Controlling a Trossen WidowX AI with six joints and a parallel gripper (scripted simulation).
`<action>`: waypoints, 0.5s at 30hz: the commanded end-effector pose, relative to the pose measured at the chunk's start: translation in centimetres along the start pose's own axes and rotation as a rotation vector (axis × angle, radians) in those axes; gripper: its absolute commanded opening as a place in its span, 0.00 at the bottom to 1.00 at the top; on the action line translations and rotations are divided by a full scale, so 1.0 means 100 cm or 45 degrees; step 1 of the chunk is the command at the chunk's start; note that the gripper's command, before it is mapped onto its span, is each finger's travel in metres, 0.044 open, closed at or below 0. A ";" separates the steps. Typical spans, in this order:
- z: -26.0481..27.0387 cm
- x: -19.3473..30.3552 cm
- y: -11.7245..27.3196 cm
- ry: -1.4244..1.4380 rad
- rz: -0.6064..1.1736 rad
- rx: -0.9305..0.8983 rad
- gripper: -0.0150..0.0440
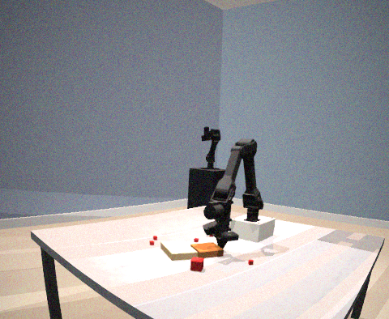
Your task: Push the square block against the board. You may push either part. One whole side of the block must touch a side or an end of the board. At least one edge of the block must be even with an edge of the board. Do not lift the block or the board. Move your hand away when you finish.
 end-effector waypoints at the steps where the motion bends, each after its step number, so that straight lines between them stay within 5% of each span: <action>1: 0.002 -0.007 0.000 0.003 -0.005 0.002 0.25; 15: 0.004 -0.011 0.000 0.003 -0.006 0.001 0.25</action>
Point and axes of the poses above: the point midway between the two fingers, 35 mm back from their tips, its own y axis back along the fingers, its own z axis across the jaws, x = y × z, the point moved 9 cm from there along y, back along the fingers, and after that the axes turned 13 degrees about -y, right-handed, at the moved point
